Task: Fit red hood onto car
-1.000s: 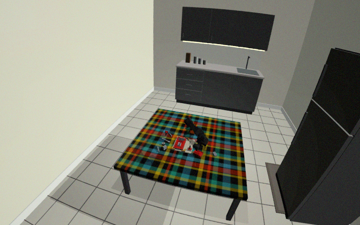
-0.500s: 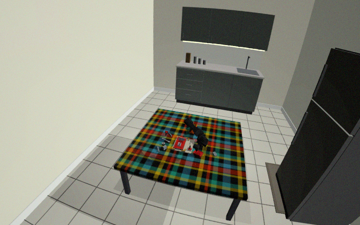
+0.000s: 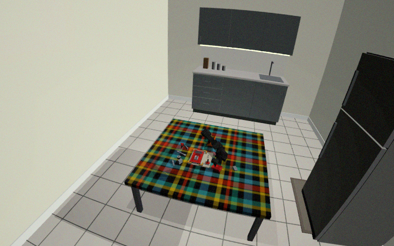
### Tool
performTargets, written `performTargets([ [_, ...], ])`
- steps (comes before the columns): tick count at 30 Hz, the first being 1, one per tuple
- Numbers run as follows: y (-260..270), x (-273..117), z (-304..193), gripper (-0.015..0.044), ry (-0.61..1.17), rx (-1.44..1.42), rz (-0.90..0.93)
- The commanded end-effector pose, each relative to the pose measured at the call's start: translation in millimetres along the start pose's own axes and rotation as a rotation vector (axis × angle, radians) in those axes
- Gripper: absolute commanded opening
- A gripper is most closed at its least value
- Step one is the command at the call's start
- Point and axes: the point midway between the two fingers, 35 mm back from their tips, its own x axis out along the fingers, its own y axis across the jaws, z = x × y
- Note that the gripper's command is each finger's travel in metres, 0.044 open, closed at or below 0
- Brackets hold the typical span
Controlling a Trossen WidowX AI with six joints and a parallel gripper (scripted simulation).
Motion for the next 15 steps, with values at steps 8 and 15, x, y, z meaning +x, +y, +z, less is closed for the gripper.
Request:
performTargets([
  [8, -0.4, 6.0, -0.8, 0.0440, 0.001, -0.006, -0.004],
  [15, -0.4, 10.3, -0.7, 0.0440, 0.002, -0.006, -0.004],
])
